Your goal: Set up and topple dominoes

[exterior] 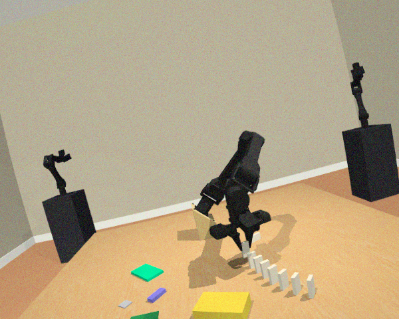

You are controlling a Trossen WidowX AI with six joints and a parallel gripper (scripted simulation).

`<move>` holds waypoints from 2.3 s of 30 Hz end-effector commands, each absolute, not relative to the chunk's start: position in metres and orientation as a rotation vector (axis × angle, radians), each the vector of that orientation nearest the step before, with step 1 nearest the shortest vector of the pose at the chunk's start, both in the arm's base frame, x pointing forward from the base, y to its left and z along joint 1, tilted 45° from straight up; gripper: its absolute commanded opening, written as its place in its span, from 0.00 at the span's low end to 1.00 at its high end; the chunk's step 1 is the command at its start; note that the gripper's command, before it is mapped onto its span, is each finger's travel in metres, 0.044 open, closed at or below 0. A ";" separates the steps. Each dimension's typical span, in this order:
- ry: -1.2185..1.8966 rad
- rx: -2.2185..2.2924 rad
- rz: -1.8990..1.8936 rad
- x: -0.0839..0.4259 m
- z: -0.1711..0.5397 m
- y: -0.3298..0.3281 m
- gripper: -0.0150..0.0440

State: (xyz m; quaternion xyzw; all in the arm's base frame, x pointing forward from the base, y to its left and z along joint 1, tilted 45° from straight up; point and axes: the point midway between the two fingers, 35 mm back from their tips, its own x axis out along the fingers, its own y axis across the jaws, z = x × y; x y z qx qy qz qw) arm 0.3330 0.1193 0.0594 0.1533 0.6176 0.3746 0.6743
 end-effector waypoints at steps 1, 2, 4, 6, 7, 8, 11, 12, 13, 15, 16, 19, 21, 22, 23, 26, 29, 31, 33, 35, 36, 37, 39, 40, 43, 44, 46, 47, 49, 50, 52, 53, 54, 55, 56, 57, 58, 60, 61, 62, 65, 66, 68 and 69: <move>1.394 0.360 0.844 0.328 0.048 0.131 0.44; 1.394 0.361 0.845 0.327 0.046 0.133 0.44; 1.394 0.361 0.845 0.327 0.046 0.134 0.44; 1.394 0.361 0.845 0.327 0.046 0.134 0.44; 1.394 0.361 0.845 0.327 0.046 0.134 0.44; 1.394 0.361 0.845 0.327 0.046 0.134 0.44; 1.394 0.361 0.845 0.327 0.046 0.134 0.44; 1.394 0.361 0.845 0.327 0.046 0.134 0.44; 1.394 0.361 0.845 0.327 0.046 0.134 0.44; 1.394 0.361 0.845 0.327 0.046 0.134 0.52; 1.394 0.361 0.845 0.327 0.046 0.134 0.57; 1.394 0.361 0.845 0.327 0.046 0.134 0.70; 1.394 0.361 0.845 0.327 0.046 0.134 0.79; 1.394 0.361 0.845 0.327 0.046 0.134 0.84; 1.394 0.361 0.845 0.327 0.046 0.134 0.88; 1.394 0.361 0.845 0.327 0.046 0.134 1.00; 1.394 0.360 0.844 0.327 0.047 0.132 1.00; 1.395 0.355 0.840 0.333 0.061 0.117 1.00; 1.396 0.349 0.836 0.337 0.083 0.092 1.00; 1.397 0.347 0.837 0.338 0.108 0.068 1.00; 1.397 0.347 0.838 0.337 0.120 0.056 1.00; 1.396 0.348 0.840 0.335 0.130 0.047 1.00; 1.396 0.349 0.842 0.333 0.139 0.040 1.00; 1.396 0.349 0.842 0.333 0.139 0.040 1.00; 1.402 0.359 0.833 0.332 0.139 0.041 1.00; 1.420 0.388 0.806 0.329 0.139 0.044 1.00; 1.482 0.496 0.704 0.316 0.141 0.054 1.00; 1.513 0.555 0.647 0.309 0.141 0.059 1.00; 1.572 0.673 0.530 0.294 0.141 0.069 1.00; 1.598 0.732 0.470 0.287 0.140 0.074 1.00; 1.647 0.850 0.347 0.271 0.138 0.083 1.00; 1.670 0.907 0.282 0.262 0.137 0.087 1.00; 1.691 0.965 0.217 0.254 0.136 0.091 1.00; 1.710 1.024 0.151 0.246 0.134 0.095 1.00; 1.728 1.082 0.084 0.237 0.132 0.098 1.00; 1.746 1.142 0.016 0.229 0.130 0.102 1.00; 1.762 1.202 -0.052 0.221 0.127 0.105 1.00; 1.790 1.320 -0.193 0.204 0.122 0.112 1.00; 1.800 1.368 -0.253 0.197 0.120 0.114 1.00; 1.806 1.397 -0.289 0.193 0.118 0.116 1.00; 1.807 1.406 -0.301 0.192 0.117 0.116 1.00; 1.807 1.406 -0.301 0.192 0.117 0.116 1.00; 1.807 1.406 -0.301 0.192 0.117 0.116 1.00; 1.807 1.406 -0.301 0.192 0.117 0.116 1.00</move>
